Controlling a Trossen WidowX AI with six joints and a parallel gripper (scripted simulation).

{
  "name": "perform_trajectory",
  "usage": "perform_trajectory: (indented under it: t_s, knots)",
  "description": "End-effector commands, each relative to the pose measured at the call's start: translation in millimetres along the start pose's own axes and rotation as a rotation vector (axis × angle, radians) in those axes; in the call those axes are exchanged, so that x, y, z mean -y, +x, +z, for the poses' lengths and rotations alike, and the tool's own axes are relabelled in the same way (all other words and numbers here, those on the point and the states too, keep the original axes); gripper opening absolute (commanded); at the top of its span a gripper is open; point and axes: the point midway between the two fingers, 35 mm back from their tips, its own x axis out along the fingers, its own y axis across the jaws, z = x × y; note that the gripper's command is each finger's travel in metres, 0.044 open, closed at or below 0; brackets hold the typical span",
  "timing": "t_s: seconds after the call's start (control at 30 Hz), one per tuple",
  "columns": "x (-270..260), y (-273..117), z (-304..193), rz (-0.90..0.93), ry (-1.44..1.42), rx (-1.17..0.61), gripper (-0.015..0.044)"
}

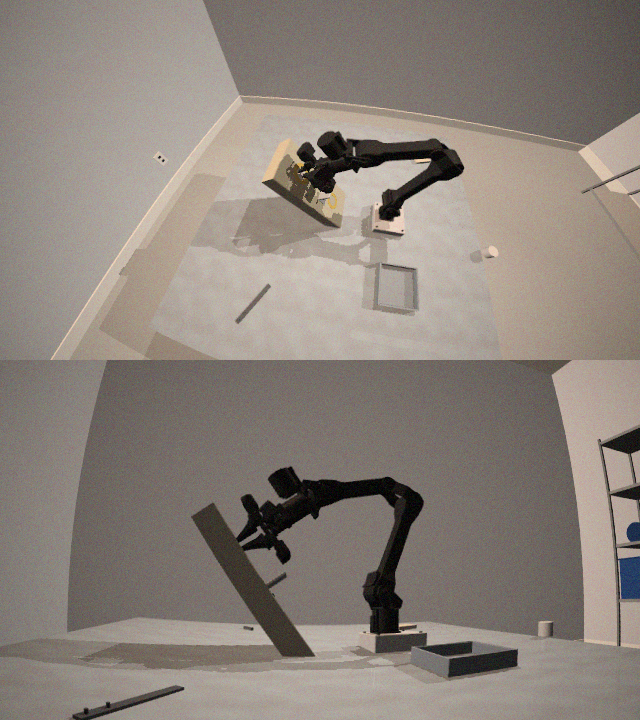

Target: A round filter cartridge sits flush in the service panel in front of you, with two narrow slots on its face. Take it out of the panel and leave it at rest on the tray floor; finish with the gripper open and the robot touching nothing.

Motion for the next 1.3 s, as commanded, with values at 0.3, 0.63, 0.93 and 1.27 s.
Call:
perform_trajectory:
  t_s: [0.3,0.63,0.93,1.27]
  knots:
    - [1.3,8.2,1.5,-0.002,0.459,0.006,0.0]
    - [1.3,9.9,1.5,-0.001,0.808,0.007,0.0]
    - [1.4,11.9,1.5,0.0,1.117,0.007,0.0]
    - [1.4,14.8,1.6,0.0,1.117,0.007,0.0]
